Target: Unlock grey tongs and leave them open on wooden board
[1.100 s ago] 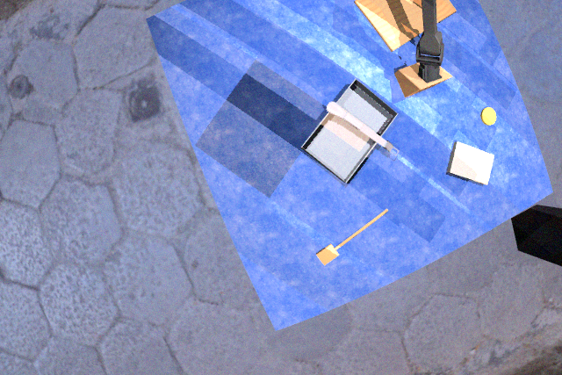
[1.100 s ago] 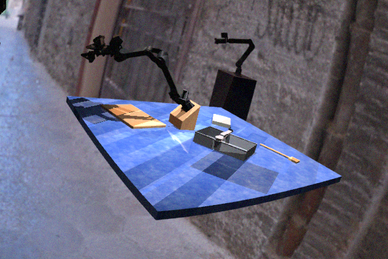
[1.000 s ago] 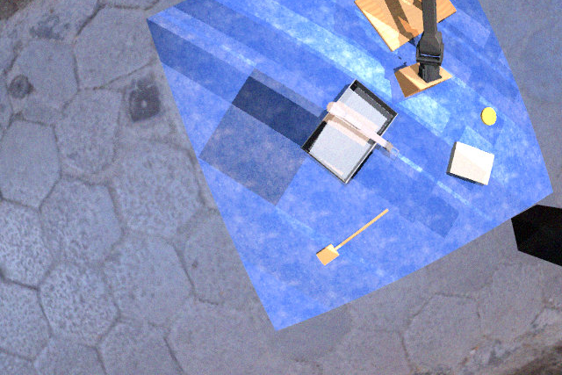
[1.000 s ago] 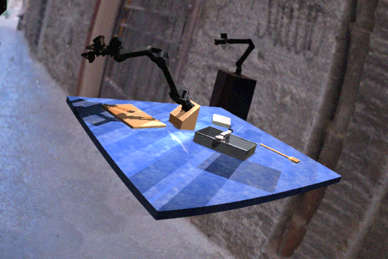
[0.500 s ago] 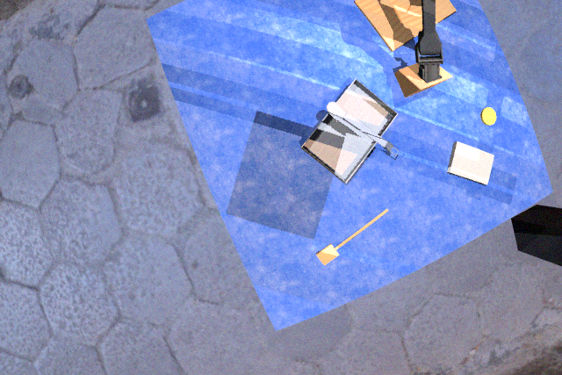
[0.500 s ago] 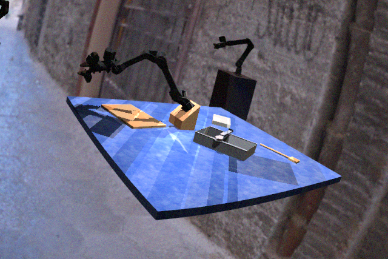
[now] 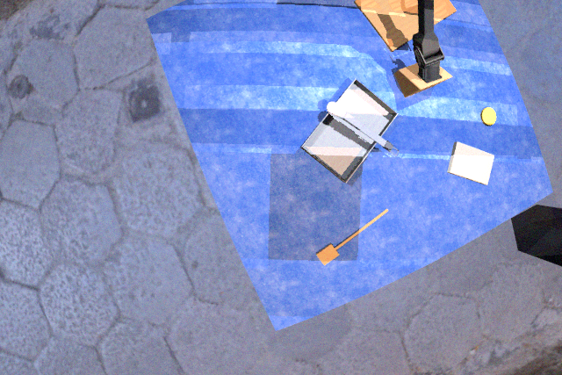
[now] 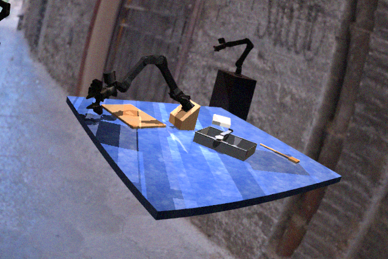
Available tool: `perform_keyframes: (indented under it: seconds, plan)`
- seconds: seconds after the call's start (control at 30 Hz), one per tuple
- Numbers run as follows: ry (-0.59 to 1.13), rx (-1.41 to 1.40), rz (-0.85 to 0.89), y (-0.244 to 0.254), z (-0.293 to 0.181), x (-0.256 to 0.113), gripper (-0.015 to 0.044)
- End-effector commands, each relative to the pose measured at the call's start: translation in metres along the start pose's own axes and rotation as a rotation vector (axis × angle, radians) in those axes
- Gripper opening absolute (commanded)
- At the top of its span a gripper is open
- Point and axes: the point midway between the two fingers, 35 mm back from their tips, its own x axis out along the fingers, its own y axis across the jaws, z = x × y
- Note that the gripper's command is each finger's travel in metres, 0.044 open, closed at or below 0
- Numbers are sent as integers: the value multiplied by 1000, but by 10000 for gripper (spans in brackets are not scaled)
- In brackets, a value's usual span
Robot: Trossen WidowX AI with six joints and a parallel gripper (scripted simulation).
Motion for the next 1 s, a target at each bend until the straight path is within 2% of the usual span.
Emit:
perform_keyframes:
  seconds: [0.0, 0.23, 0.47, 0.8, 0.97]
  plan:
    - [72, 60, -50, -18, -51, 10, 260]
    - [248, 174, -175, -47, -168, 11, 260]
    - [436, 237, -320, -66, -287, -19, 260]
    - [710, 200, -514, -80, -434, -111, 260]
    - [859, 117, -594, -84, -494, -179, 260]
